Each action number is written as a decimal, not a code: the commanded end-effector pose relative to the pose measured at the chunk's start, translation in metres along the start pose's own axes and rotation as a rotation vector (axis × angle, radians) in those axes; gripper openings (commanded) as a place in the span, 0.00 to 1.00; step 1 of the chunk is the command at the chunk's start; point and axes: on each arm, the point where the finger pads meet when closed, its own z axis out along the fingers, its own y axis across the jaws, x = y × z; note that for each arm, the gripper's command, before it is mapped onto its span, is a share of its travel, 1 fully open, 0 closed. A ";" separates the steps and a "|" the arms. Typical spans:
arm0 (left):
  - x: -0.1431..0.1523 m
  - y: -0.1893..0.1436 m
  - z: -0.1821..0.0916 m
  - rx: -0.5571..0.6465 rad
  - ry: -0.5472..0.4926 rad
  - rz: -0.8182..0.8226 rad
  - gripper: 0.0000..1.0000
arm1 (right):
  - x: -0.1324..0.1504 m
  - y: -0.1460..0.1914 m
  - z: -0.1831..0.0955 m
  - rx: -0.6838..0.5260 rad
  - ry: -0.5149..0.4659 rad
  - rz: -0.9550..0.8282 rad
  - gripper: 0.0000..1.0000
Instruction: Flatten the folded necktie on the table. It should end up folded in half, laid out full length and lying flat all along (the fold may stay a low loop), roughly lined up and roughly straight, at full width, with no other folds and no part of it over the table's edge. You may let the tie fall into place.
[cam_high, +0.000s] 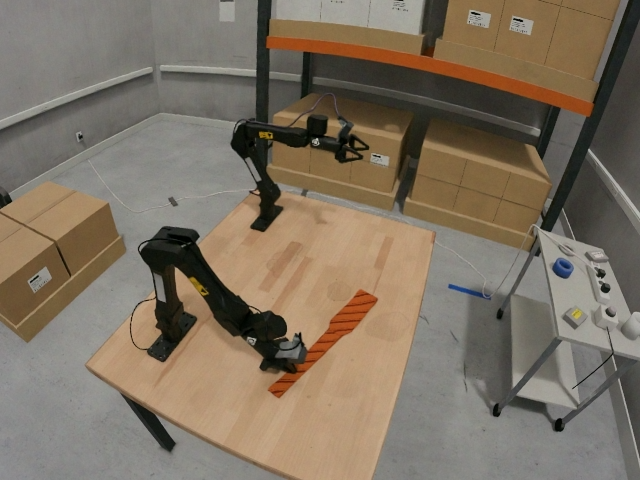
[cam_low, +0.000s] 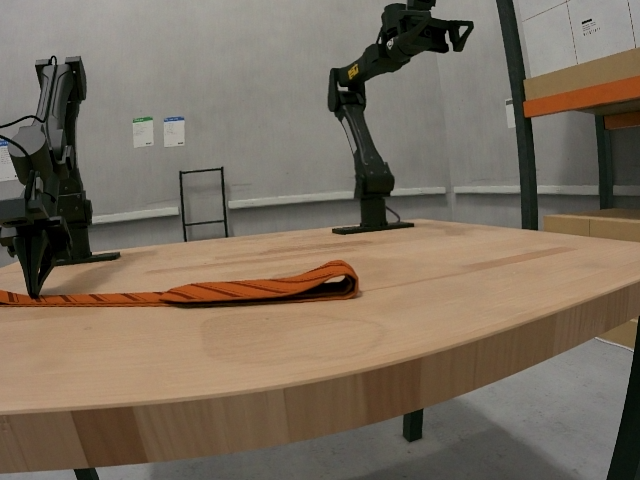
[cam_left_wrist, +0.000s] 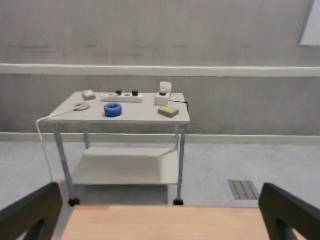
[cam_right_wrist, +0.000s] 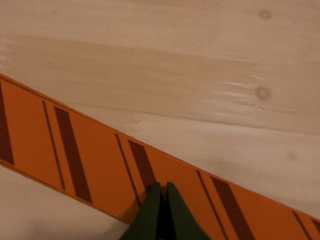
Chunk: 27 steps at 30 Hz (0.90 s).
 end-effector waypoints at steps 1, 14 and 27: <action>0.000 0.000 0.000 0.000 0.000 0.000 1.00 | 0.004 -0.002 0.003 -0.003 0.007 -0.004 0.04; 0.000 0.000 0.000 0.000 0.000 0.000 1.00 | 0.005 -0.002 0.004 -0.003 0.007 -0.004 0.04; 0.005 -0.005 0.001 0.011 0.003 0.028 0.96 | 0.005 -0.002 0.004 -0.003 0.007 -0.004 0.04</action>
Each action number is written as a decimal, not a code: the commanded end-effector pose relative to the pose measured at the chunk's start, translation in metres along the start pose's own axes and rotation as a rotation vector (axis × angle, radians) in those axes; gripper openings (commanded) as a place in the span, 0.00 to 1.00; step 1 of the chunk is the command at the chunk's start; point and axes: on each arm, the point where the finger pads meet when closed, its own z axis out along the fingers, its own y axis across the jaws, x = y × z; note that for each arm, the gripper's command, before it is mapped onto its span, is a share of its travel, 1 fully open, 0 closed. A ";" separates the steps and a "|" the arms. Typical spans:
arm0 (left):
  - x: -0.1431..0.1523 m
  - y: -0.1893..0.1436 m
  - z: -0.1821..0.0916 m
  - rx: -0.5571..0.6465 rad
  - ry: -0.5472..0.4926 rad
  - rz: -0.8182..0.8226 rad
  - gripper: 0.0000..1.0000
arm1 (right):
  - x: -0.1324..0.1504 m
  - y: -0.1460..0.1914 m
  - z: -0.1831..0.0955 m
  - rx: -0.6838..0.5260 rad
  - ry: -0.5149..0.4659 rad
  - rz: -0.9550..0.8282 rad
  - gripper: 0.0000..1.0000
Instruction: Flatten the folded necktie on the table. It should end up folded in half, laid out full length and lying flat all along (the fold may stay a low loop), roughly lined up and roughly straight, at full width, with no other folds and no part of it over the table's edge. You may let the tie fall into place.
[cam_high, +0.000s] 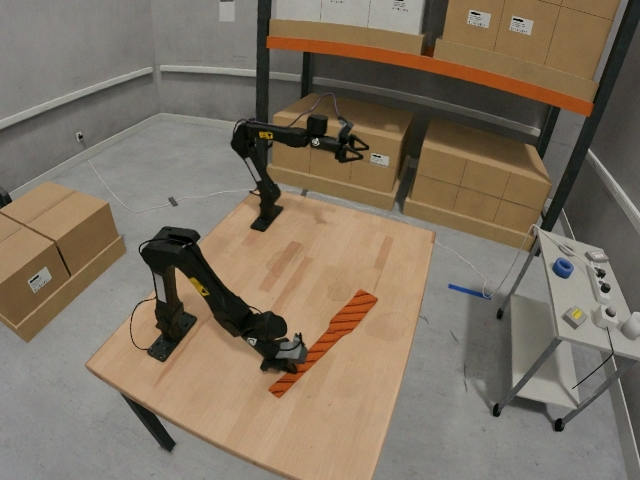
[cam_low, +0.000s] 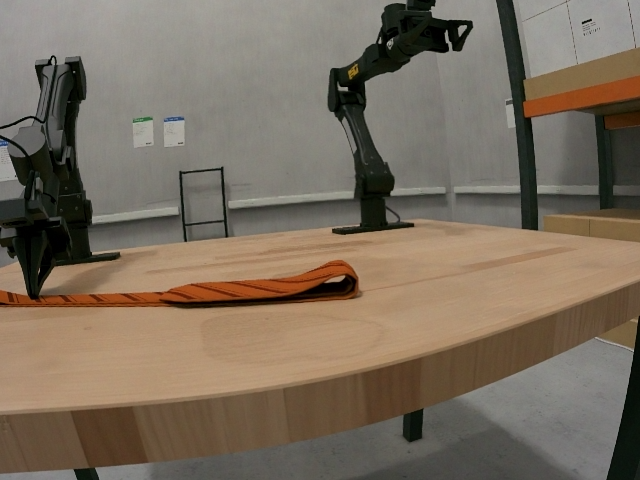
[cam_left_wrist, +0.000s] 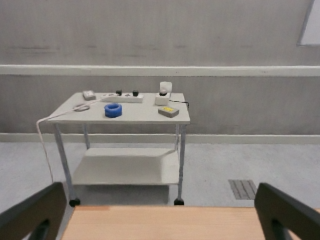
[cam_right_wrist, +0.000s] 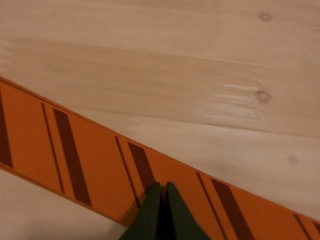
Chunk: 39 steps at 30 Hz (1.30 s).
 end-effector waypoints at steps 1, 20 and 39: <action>0.007 -0.007 0.002 0.014 0.006 0.030 0.95 | 0.006 -0.002 0.003 -0.003 0.013 -0.004 0.04; 0.057 -0.056 0.016 0.123 0.039 0.296 0.84 | 0.006 -0.002 0.003 -0.003 0.013 -0.004 0.04; 0.137 -0.133 0.038 0.293 0.090 0.715 0.73 | 0.006 -0.002 0.003 -0.003 0.013 -0.004 0.04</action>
